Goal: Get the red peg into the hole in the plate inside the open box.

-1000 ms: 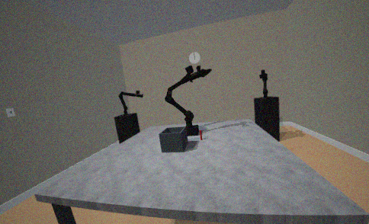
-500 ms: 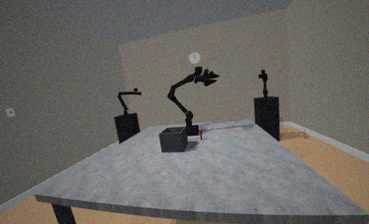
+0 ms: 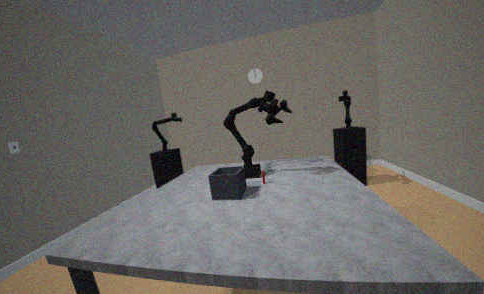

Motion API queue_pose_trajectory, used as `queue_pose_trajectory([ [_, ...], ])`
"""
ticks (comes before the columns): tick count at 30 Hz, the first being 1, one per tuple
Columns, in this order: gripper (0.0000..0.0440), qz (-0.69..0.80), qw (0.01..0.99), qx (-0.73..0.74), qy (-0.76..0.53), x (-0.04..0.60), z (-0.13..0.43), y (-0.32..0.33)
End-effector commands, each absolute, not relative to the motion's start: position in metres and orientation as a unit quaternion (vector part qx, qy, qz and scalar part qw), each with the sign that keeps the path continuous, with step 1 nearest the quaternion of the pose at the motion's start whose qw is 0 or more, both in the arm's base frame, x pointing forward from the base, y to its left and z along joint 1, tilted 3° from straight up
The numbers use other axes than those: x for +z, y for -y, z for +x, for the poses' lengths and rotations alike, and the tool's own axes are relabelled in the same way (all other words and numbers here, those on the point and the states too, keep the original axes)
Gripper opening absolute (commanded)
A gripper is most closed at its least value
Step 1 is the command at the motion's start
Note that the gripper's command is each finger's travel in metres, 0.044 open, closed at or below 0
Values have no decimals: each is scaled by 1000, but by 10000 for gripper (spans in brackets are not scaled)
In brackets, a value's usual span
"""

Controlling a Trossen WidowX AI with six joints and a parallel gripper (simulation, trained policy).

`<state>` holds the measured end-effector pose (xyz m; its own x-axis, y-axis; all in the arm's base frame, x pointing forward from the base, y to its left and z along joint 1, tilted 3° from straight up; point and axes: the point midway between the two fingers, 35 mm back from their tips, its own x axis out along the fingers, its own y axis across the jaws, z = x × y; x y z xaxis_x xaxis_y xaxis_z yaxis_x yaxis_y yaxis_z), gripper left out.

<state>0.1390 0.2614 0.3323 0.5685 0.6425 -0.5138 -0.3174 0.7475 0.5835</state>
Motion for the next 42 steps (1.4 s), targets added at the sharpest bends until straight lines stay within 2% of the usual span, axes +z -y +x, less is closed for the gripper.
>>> queue_pose_trajectory([
  [1,440,226,856,240,-398,315,148,-256],
  [19,440,298,796,-37,-526,225,188,-202],
  [42,440,365,638,-329,-592,137,188,-138],
])
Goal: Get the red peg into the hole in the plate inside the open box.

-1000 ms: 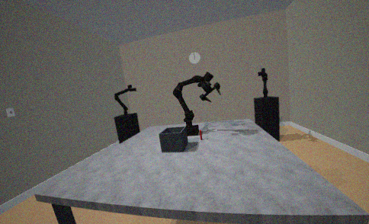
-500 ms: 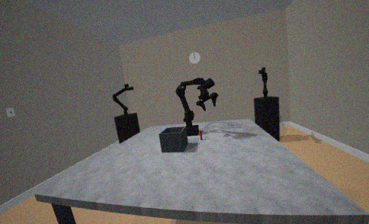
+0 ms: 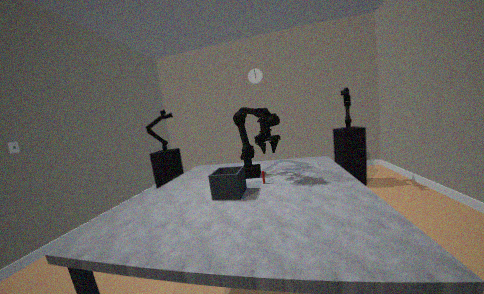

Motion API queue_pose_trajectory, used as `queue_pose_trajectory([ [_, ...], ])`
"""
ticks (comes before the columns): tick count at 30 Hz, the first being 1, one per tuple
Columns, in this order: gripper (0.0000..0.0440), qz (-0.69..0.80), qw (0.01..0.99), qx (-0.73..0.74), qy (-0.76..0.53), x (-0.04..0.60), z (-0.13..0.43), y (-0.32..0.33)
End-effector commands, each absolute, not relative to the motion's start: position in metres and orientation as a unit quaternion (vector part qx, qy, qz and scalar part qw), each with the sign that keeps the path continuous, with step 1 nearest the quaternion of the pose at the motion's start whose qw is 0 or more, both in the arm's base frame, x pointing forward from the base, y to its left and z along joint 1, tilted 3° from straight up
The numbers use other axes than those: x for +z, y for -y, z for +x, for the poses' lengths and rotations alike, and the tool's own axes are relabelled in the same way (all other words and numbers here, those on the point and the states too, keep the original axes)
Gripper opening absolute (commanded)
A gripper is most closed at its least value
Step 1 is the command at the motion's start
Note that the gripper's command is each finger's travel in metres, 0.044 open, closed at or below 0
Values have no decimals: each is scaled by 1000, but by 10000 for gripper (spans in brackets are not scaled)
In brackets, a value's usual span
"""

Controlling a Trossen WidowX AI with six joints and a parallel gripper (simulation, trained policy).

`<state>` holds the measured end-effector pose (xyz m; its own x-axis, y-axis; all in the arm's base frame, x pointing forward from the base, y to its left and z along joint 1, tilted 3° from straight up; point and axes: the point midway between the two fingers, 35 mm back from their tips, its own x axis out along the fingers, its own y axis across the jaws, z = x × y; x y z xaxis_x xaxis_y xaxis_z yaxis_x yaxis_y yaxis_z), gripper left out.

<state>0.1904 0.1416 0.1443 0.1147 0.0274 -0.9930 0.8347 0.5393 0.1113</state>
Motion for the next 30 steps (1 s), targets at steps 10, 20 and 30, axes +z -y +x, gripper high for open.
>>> queue_pose_trajectory([
  [10,440,358,600,-394,-597,103,184,-122],
  [20,437,350,581,-435,-592,66,183,-107],
  [30,420,358,570,-458,-580,34,181,-96],
])
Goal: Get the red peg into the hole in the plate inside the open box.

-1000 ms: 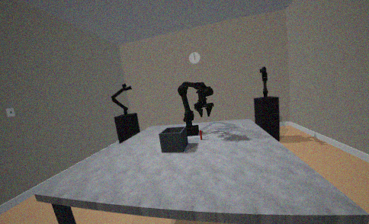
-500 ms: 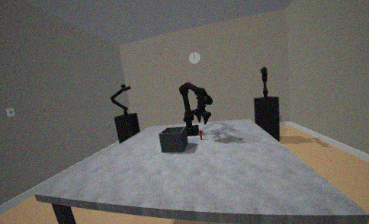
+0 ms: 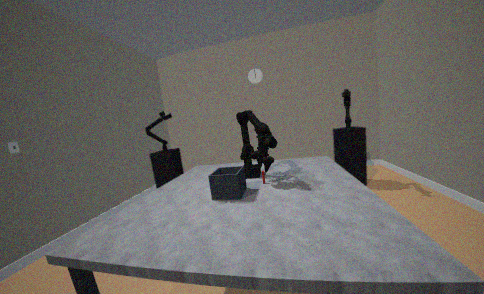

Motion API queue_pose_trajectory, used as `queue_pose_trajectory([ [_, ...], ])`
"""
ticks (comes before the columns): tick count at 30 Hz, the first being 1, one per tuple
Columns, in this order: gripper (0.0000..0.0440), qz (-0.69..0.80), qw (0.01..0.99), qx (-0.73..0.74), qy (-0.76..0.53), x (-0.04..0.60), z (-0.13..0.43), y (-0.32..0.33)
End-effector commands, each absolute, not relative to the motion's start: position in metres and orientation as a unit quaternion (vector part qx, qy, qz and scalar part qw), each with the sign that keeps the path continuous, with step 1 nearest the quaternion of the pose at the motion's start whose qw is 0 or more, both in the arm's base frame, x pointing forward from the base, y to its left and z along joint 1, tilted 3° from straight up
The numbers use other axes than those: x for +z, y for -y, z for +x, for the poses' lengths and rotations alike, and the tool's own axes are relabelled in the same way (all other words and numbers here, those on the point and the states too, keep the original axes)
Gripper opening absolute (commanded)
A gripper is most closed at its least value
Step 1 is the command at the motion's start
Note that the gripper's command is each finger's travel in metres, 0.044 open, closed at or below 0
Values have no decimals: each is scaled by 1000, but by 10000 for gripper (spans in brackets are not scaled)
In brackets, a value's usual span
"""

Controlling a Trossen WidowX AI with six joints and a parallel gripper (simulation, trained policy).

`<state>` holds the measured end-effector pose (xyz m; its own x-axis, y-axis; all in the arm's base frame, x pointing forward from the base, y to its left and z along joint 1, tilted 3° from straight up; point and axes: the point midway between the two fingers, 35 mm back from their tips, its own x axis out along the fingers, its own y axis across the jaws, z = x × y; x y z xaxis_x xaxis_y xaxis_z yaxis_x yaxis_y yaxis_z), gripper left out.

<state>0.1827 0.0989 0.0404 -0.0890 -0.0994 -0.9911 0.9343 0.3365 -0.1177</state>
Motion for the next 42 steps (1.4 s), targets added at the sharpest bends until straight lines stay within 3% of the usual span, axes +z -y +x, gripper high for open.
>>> queue_pose_trajectory([
  [1,418,359,569,-461,-579,31,181,-95],
  [12,373,376,562,-477,-561,2,180,-87],
  [23,96,382,563,-462,-569,-16,190,-93],
  [27,25,379,566,-452,-576,-20,193,-95],
  [42,0,444,577,-420,-542,19,221,-97],
])
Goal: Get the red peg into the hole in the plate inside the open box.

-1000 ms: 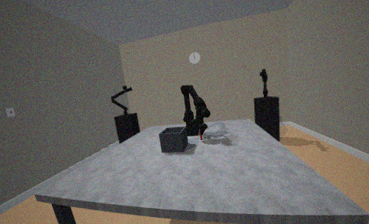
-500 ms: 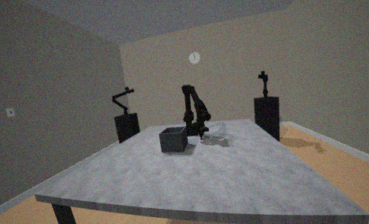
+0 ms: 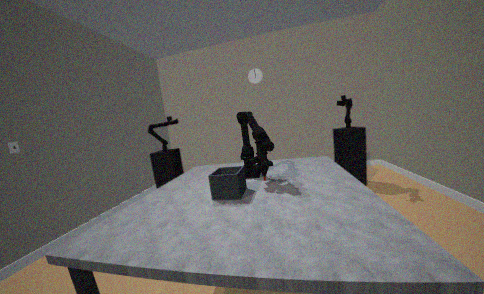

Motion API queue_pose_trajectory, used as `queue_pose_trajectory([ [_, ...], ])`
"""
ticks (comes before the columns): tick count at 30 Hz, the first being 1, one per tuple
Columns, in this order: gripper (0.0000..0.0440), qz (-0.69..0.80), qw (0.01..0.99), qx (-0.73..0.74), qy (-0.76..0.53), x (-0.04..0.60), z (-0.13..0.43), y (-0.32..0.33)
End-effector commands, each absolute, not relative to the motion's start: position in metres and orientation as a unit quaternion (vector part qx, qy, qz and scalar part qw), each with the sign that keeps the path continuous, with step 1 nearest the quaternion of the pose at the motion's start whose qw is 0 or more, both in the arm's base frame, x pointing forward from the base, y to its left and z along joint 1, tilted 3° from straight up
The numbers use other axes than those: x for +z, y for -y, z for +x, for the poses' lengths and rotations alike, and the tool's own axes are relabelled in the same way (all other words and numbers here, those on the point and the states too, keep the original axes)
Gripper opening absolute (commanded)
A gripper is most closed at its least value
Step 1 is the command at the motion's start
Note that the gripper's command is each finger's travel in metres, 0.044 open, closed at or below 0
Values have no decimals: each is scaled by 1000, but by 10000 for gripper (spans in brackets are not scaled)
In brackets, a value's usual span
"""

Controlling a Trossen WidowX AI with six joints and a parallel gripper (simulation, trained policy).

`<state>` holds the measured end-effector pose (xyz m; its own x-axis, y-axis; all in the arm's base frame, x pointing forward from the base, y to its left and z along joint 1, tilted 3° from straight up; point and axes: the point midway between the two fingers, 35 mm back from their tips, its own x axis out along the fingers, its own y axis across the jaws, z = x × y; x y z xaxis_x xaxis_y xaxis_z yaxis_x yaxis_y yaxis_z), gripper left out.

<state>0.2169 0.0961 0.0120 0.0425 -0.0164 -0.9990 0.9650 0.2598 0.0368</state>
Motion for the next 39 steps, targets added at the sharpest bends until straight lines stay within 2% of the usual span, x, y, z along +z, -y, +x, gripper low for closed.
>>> queue_pose_trajectory([
  [1,0,449,578,-417,-539,22,223,-97],
  [13,0,479,599,-387,-512,73,251,-85],
  [24,0,482,615,-390,-487,121,267,-49],
  [39,0,473,616,-423,-467,139,275,7],
])
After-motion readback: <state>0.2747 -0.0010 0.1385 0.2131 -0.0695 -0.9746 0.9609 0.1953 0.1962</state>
